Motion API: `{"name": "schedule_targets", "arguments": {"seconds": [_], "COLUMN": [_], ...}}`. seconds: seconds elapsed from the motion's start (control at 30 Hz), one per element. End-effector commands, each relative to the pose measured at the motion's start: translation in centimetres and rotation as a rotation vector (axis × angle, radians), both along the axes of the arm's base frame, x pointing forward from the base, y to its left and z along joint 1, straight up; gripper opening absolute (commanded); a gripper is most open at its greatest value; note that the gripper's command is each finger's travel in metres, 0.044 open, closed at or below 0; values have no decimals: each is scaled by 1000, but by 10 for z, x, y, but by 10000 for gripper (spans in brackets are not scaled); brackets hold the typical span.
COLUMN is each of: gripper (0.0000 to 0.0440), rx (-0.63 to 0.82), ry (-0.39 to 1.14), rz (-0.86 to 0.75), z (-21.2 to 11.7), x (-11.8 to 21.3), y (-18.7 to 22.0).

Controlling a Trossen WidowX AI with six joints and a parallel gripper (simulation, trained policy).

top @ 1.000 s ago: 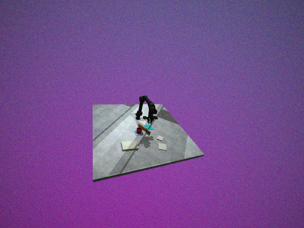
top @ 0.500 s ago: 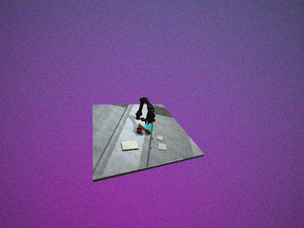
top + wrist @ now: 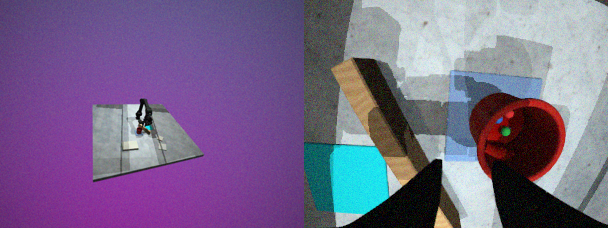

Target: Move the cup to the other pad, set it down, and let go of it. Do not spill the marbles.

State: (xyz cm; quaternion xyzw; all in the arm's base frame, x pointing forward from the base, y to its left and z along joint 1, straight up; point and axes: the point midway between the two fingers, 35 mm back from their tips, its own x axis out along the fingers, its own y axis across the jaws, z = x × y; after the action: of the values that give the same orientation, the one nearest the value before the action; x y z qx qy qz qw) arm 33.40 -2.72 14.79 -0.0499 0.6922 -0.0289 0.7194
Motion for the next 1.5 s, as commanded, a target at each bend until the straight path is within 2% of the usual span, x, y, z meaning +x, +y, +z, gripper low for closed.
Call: {"name": "schedule_targets", "arguments": {"seconds": [0.0,0.6,0.77,0.83,1.47], "gripper": [142,165,40,0,5], "rx": [-6,24,30,32,50], "ry": [33,134,159,165,152], "rz": [15,157,233,261,441], "z": [-13,-82,-94,-94,-51], "x": [-2,-9,-12,-13,-19], "y": [-6,-24,-27,-28,-14]}}
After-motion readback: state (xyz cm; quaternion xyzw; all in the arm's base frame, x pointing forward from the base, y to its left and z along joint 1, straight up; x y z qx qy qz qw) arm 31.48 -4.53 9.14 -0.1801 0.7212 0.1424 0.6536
